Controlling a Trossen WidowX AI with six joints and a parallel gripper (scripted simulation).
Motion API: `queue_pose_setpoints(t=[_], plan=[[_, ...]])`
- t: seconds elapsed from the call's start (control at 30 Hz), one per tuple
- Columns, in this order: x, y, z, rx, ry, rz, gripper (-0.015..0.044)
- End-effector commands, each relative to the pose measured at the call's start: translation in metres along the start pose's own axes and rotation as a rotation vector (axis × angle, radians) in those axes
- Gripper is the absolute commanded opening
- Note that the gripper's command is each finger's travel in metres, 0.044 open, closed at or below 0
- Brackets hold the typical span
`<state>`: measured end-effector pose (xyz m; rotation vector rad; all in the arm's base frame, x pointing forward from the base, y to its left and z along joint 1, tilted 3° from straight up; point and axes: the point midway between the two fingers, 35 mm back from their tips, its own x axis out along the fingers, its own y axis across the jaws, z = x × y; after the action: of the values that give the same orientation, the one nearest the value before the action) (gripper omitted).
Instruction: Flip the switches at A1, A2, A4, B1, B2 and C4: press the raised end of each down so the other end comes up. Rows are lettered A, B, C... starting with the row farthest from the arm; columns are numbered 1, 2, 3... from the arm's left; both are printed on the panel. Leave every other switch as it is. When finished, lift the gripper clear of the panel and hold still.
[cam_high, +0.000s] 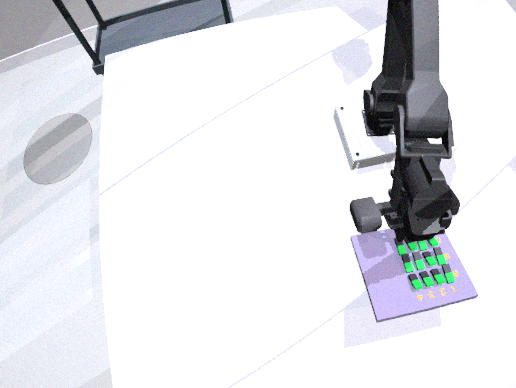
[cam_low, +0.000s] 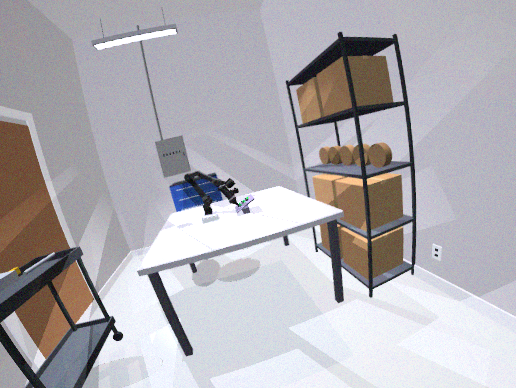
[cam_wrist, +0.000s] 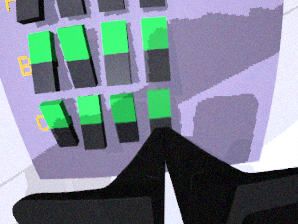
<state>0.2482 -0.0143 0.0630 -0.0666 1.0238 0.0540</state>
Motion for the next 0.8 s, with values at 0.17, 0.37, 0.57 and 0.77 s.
queue_pose_setpoints(t=[0.17,0.37,0.57,0.77], plan=[[0.0023,0.0001,-0.0008,0.002,0.004,0.001,0.0000],[0.0031,0.0001,-0.0008,0.002,0.004,0.001,0.0000],[0.0039,0.0001,-0.0009,0.002,0.004,0.001,0.0000],[0.0047,0.0001,-0.0009,0.003,0.004,0.001,0.0000]])
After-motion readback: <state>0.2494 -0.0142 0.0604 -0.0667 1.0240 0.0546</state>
